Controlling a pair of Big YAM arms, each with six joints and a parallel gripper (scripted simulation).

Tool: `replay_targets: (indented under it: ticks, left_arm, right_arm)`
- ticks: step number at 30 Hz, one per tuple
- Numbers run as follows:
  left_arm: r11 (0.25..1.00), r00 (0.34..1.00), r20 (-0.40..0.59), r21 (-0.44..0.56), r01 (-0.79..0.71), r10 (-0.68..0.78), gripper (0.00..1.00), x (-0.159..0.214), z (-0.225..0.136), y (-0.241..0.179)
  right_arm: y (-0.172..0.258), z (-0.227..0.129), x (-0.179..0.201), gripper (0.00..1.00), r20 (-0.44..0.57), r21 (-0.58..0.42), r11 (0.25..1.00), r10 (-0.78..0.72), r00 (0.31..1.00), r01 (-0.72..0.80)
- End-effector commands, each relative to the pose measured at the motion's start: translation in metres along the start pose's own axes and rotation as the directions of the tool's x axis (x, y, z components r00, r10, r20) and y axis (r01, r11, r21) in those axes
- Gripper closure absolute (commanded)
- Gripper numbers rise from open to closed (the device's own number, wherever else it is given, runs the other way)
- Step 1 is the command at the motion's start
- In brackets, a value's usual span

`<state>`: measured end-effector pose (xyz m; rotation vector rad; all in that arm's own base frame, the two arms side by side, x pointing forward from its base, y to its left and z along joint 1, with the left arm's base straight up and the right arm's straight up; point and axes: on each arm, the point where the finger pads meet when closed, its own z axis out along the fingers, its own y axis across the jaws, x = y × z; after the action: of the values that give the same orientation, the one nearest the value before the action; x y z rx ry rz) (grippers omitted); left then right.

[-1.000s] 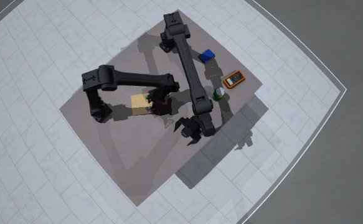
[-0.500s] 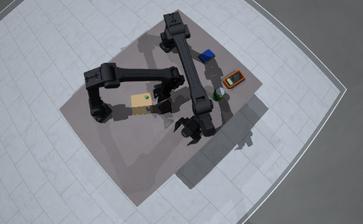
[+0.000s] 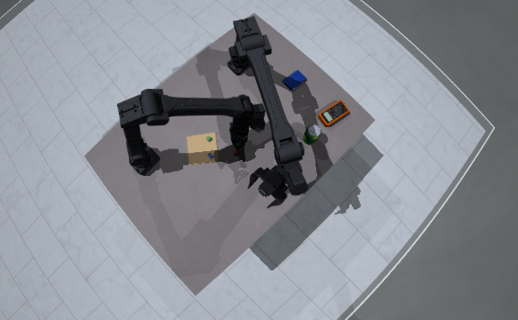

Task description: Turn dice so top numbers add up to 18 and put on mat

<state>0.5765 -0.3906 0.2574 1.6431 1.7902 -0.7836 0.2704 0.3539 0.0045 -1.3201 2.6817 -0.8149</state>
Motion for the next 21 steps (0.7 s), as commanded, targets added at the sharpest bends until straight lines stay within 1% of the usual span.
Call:
replay_targets:
  ticks: [1, 4, 8, 13, 15, 21]
  left_arm:
    - [0.997, 0.997, 0.042, -0.057, -0.06, 0.062, 0.0, -0.04, -0.032, 0.011]
    - [0.997, 0.997, 0.042, -0.057, -0.06, 0.062, 0.0, -0.04, -0.032, 0.011]
    - [0.997, 0.997, 0.042, -0.057, -0.06, 0.062, 0.0, -0.04, -0.032, 0.011]
    - [0.997, 0.997, 0.042, -0.057, -0.06, 0.062, 0.0, -0.04, -0.032, 0.011]
    - [0.997, 0.997, 0.042, -0.057, -0.06, 0.062, 0.0, -0.04, -0.032, 0.011]
    - [0.997, 0.997, 0.042, -0.057, -0.06, 0.062, 0.0, -0.04, -0.032, 0.011]
  right_arm:
    - [0.003, -0.015, -0.012, 0.61, 0.106, 0.028, 0.967, 0.25, 0.963, -0.254]
    - [0.002, -0.016, -0.012, 0.61, 0.154, 0.036, 0.921, 0.379, 0.913, -0.388]
    - [0.001, -0.015, -0.01, 0.61, 0.195, 0.039, 0.86, 0.493, 0.848, -0.509]
    - [0.0, -0.014, -0.008, 0.61, 0.246, 0.029, 0.762, 0.623, 0.743, -0.648]
    - [0.0, -0.014, -0.008, 0.61, 0.246, 0.029, 0.762, 0.623, 0.743, -0.648]
    - [-0.001, -0.012, 0.001, 0.61, 0.31, -0.012, 0.587, 0.771, 0.555, -0.809]
